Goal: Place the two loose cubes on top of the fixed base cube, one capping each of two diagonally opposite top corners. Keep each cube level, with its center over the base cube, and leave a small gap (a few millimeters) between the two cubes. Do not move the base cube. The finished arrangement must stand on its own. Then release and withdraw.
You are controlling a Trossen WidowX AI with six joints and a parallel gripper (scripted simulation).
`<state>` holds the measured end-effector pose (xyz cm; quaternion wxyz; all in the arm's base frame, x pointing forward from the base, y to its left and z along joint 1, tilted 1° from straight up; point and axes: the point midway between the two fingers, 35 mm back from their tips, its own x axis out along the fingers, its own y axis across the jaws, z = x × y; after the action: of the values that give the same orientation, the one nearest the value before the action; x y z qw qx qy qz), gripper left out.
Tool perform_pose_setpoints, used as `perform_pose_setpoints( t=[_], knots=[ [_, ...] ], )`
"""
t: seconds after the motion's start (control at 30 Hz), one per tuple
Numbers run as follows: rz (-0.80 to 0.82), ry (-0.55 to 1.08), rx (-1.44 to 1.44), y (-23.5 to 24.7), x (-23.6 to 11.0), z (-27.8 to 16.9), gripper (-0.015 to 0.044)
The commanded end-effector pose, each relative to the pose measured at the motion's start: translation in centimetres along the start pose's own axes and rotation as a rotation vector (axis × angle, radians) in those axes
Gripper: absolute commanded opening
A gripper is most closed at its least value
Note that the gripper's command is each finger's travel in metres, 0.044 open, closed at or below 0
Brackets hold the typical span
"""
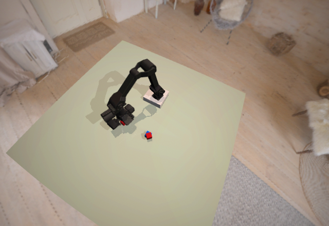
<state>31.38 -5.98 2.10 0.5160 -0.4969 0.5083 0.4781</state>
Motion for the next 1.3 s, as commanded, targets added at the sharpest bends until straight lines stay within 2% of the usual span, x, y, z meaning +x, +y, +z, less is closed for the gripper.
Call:
perform_pose_setpoints(
  t=[0.0,0.1,0.3,0.67,1.27],
  knots=[
    [0.008,0.003,-0.004,0.3,0.8,0.0,0.0265],
    [0.008,0.003,-0.004,0.3,1.1,0.0,0.0265],
    [0.008,0.003,-0.004,0.3,1.1,0.0,0.0107],
    [-0.053,0.015,-0.025,-1.0,0.2,0.4,0.0105],
    [-0.041,0.013,-0.021,-1.1,-1.9,0.3,0.0105]
  ],
)
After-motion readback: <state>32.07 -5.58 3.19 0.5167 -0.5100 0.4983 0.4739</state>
